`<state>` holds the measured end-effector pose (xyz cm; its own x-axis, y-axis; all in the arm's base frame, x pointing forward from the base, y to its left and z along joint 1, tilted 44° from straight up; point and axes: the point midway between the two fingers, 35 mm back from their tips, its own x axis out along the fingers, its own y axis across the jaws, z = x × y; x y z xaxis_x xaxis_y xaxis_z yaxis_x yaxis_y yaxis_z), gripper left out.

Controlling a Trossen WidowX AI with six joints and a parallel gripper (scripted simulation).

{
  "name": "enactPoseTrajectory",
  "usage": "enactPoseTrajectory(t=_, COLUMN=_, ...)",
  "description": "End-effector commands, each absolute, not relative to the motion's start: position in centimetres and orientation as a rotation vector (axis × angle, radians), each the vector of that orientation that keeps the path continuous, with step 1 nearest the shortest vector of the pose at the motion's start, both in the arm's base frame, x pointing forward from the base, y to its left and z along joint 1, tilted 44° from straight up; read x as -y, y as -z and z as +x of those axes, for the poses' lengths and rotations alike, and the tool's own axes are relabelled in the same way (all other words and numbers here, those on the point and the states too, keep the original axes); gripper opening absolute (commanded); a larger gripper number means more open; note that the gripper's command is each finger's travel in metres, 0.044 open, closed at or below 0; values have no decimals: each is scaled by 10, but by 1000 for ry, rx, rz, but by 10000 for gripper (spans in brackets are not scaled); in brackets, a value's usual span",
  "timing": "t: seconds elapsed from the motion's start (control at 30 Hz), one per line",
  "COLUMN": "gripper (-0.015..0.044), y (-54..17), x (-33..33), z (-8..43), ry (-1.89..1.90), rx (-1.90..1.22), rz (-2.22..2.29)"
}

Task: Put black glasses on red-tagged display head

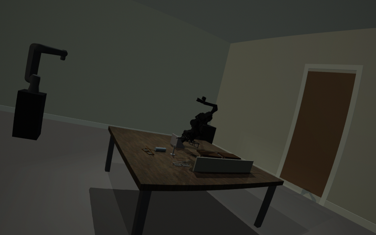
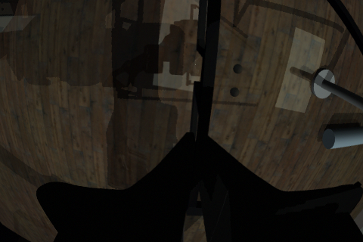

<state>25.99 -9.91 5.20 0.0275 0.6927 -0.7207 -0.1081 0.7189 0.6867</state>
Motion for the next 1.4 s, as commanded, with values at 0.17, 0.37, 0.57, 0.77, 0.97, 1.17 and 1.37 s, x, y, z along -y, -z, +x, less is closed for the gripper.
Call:
enactPoseTrajectory(t=0.17, gripper=0, y=-28, x=136, z=257, ry=-739, rx=-1370, rz=402)
enactPoseTrajectory(t=0.37, gripper=0, y=-3, x=165, z=250, ry=-807, rx=-1324, rz=310)
enactPoseTrajectory(t=0.57, gripper=0, y=22, x=191, z=238, ry=-877, rx=-1274, rz=221)
enactPoseTrajectory(t=0.77, gripper=0, y=49, x=215, z=223, ry=-948, rx=-1220, rz=133)
enactPoseTrajectory(t=0.97, gripper=0, y=61, x=224, z=215, ry=-978, rx=-1196, rz=97)
enactPoseTrajectory(t=1.17, gripper=0, y=61, x=224, z=215, ry=-978, rx=-1196, rz=97)
enactPoseTrajectory(t=1.37, gripper=0, y=69, x=217, z=216, ry=-978, rx=-1196, rz=97)
